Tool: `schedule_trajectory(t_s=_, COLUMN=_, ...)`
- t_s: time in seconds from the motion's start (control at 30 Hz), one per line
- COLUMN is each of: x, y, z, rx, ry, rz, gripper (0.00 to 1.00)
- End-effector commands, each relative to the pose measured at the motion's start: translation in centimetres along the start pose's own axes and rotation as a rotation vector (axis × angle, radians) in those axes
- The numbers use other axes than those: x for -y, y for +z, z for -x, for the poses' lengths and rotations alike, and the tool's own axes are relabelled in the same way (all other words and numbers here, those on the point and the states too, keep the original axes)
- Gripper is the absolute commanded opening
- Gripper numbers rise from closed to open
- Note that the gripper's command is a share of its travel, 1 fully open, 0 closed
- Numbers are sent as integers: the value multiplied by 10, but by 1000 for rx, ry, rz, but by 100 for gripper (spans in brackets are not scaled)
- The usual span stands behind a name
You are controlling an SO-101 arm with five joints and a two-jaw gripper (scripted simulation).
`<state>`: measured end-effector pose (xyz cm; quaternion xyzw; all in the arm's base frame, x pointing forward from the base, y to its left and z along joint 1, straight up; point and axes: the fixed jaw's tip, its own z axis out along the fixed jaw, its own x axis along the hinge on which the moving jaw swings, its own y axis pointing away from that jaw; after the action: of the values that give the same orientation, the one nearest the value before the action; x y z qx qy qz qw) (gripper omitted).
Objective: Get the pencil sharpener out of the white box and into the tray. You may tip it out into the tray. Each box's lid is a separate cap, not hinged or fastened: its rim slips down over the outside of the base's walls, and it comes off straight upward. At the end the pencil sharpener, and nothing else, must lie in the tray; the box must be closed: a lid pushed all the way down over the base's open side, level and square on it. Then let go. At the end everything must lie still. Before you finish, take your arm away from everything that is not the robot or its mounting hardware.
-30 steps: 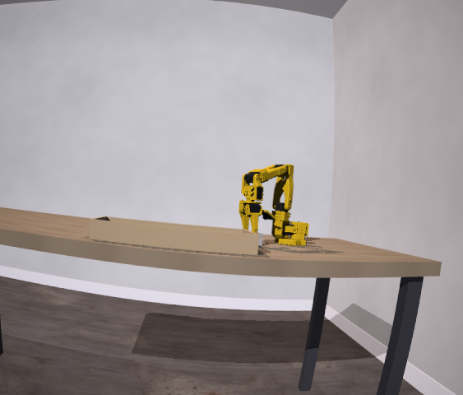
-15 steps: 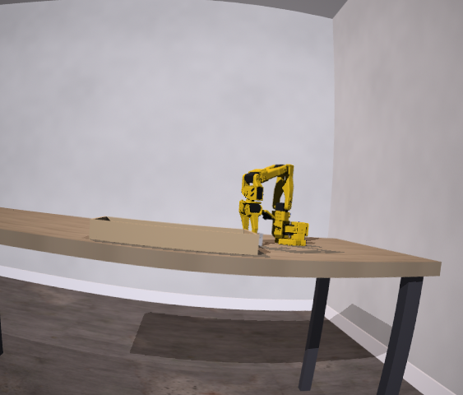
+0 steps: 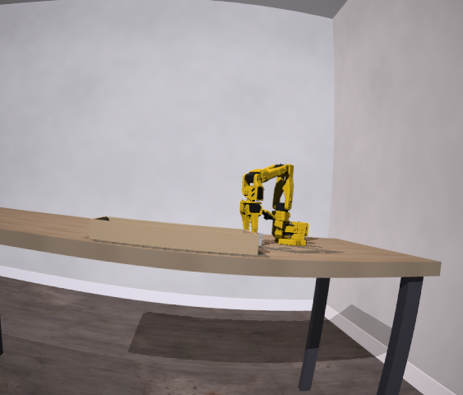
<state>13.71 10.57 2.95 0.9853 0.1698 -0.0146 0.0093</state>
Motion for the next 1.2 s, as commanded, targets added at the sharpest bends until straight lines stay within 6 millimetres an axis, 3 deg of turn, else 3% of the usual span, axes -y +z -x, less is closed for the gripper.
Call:
schedule_trajectory(t_s=0.0, x=6, y=-5, z=-4, rx=-32, ry=17, rz=-14, gripper=23)
schedule_trajectory(t_s=1.17, x=7, y=-5, z=-4, rx=-32, ry=33, rz=-14, gripper=23)
